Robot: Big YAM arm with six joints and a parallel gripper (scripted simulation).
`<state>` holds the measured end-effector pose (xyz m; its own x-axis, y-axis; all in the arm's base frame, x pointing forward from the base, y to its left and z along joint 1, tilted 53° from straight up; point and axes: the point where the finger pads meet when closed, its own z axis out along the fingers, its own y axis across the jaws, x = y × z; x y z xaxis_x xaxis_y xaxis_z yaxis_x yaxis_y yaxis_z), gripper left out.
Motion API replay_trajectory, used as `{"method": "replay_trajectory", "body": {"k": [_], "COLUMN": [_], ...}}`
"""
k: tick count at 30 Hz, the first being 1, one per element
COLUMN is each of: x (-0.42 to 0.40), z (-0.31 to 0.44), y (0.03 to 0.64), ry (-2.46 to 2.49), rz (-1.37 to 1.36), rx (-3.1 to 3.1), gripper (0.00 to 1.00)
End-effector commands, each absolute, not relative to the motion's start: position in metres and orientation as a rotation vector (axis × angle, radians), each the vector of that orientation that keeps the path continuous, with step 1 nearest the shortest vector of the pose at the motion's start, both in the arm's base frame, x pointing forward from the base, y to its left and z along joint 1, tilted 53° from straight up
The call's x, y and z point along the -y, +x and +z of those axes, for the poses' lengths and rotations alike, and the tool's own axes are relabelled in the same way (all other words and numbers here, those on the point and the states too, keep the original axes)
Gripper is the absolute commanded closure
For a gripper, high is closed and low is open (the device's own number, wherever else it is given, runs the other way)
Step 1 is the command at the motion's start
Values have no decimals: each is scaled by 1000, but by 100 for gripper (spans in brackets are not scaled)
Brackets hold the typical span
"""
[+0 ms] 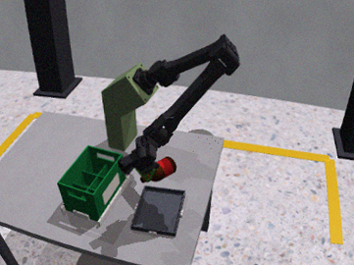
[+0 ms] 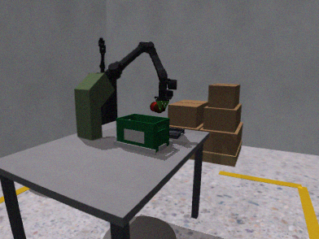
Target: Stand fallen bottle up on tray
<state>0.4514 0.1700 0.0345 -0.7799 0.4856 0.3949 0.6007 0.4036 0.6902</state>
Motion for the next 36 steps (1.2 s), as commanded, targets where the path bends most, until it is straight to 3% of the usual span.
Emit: {"method": "replay_trajectory", "body": {"k": [1,36], "x": [-154,-157], "z": [45,47], "y": [459,457], "ry": [-1033,-1177], "rz": [-1359,-1333], "rx": [2527,2640], "gripper": [100,100]}}
